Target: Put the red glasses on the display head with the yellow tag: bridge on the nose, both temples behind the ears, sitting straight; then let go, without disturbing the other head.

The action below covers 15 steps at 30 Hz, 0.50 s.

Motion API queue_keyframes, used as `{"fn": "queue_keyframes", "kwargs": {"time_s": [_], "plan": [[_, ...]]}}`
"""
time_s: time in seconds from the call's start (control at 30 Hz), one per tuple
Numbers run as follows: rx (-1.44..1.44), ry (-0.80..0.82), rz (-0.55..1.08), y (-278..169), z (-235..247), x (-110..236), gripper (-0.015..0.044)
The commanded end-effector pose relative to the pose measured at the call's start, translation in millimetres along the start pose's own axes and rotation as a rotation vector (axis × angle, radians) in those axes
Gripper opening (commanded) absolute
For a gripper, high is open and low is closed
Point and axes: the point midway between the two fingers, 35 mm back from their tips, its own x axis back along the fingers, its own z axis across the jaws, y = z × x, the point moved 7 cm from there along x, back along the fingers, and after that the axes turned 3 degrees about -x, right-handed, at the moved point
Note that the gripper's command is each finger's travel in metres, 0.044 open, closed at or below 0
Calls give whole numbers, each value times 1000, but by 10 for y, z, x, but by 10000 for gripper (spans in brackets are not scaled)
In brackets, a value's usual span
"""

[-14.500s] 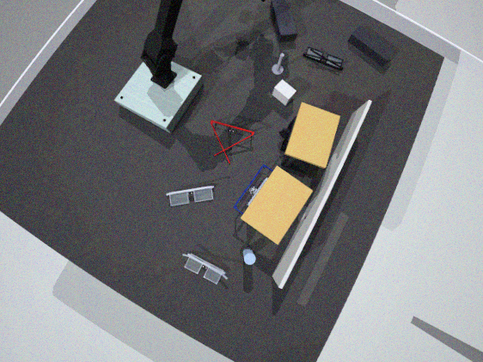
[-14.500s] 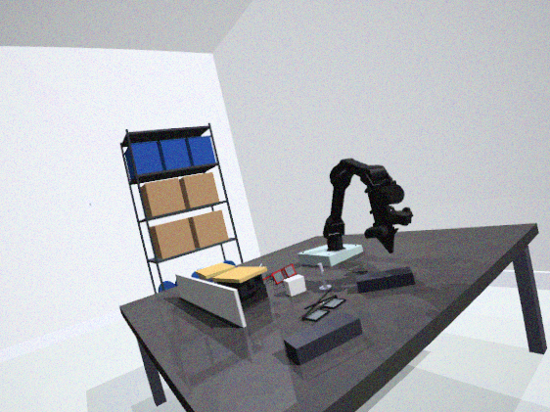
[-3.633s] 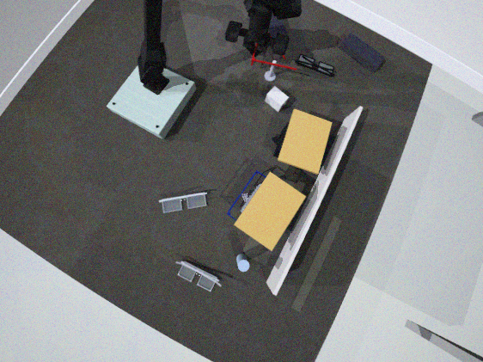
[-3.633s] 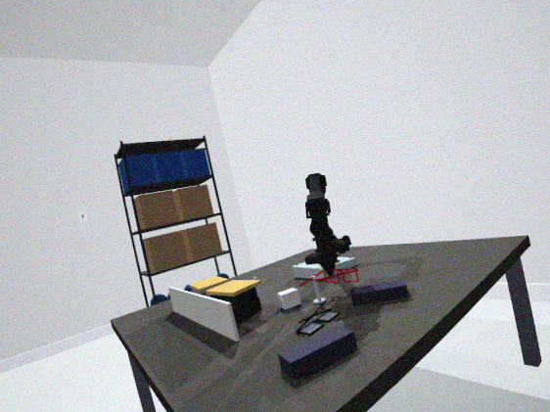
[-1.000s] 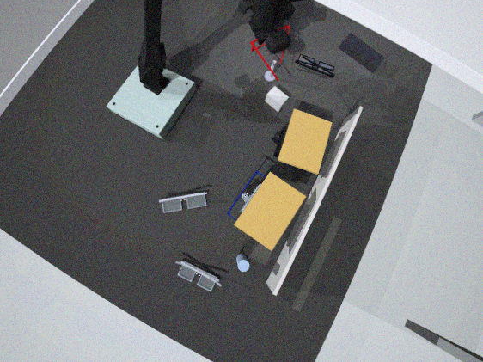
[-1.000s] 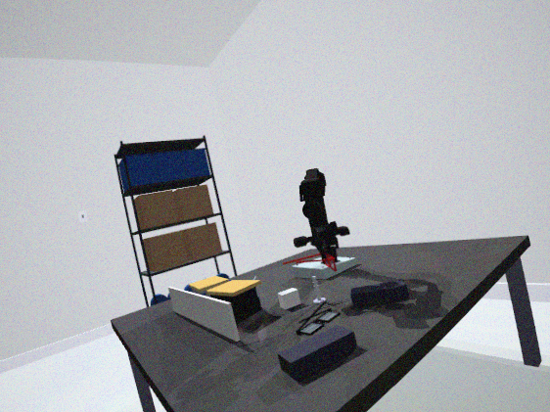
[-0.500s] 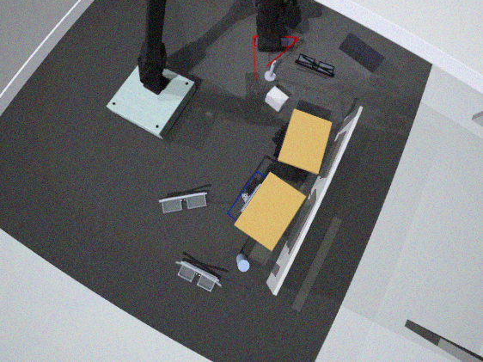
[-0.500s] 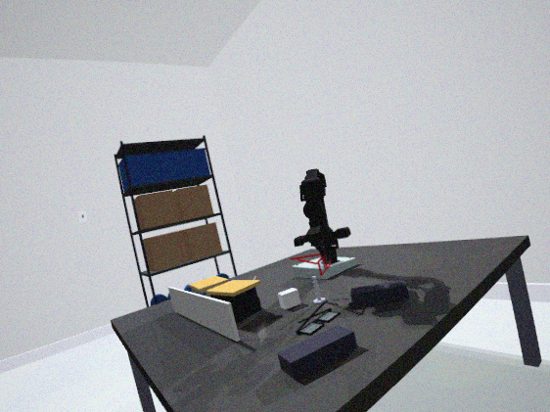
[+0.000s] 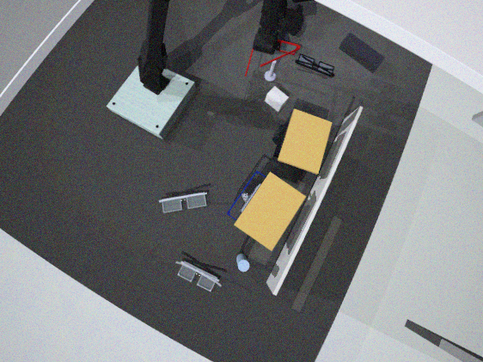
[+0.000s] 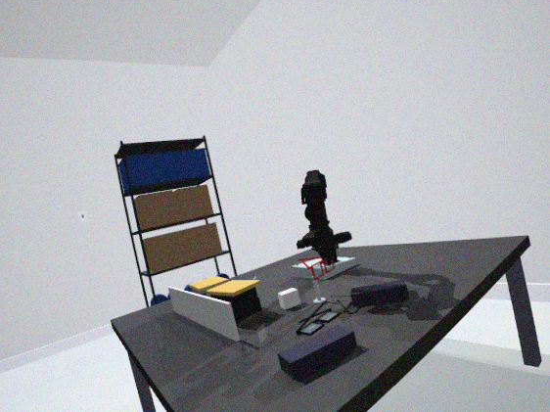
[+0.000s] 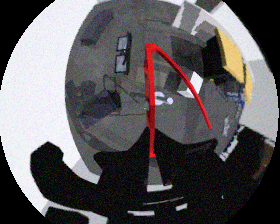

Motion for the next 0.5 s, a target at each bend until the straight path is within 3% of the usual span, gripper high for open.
{"fn": "queue_keyframes", "kwargs": {"time_s": [0.0,0.2,0.47], "plan": [[-11,-4,17,-15,-1,-215,0],[-14,-4,17,-32,-9,-466,0],[-14,-4,17,-50,7,-473,0]]}}
